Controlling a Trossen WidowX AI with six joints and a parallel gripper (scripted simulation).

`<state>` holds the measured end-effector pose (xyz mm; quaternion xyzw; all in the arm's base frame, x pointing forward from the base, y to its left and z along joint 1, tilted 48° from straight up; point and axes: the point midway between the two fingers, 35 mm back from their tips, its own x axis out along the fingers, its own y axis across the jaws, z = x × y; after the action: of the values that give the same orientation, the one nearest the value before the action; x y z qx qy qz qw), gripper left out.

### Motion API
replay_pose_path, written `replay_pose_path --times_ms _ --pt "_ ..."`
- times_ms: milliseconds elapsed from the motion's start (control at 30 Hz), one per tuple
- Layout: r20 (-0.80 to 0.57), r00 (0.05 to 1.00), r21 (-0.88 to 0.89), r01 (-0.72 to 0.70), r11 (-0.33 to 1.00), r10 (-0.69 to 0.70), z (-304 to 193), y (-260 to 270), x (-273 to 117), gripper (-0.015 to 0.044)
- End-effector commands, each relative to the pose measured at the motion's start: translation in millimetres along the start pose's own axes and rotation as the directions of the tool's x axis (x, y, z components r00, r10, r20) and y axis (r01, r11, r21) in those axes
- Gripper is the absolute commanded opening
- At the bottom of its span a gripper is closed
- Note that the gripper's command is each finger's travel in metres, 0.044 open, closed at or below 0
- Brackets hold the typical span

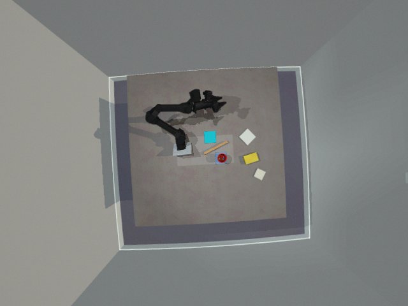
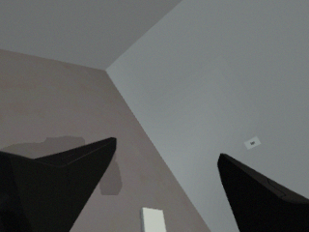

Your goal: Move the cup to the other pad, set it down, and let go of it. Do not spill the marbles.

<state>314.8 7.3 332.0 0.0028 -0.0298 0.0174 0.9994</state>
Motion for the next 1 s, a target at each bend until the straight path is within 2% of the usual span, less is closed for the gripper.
replay_pose_path --times_ms 0,133,300,400,533,733,867,967 --pt "-0.011 1.0 -0.01 0.001 1.0 -0.001 -2 -1 2 0.0374" --pt "-0.236 0.971 -0.181 -0.015 0.983 -0.028 -50 -24 29 0.0269" --pt "-0.54 0.84 -0.32 -0.162 0.934 -0.04 -126 -66 49 0.0148" --pt "-0.695 0.719 -0.307 -0.285 0.908 -0.009 -172 -89 48 0.0148" --pt "-0.842 0.535 -0.2 -0.439 0.876 0.076 -229 -115 35 0.0148" --pt "-0.917 0.279 0.056 -0.619 0.783 0.286 -295 -140 -3 0.0148" --pt "-0.868 0.151 0.244 -0.698 0.673 0.472 -326 -148 -33 0.0148" --pt "-0.784 0.101 0.358 -0.733 0.578 0.613 -343 -151 -55 0.0148"
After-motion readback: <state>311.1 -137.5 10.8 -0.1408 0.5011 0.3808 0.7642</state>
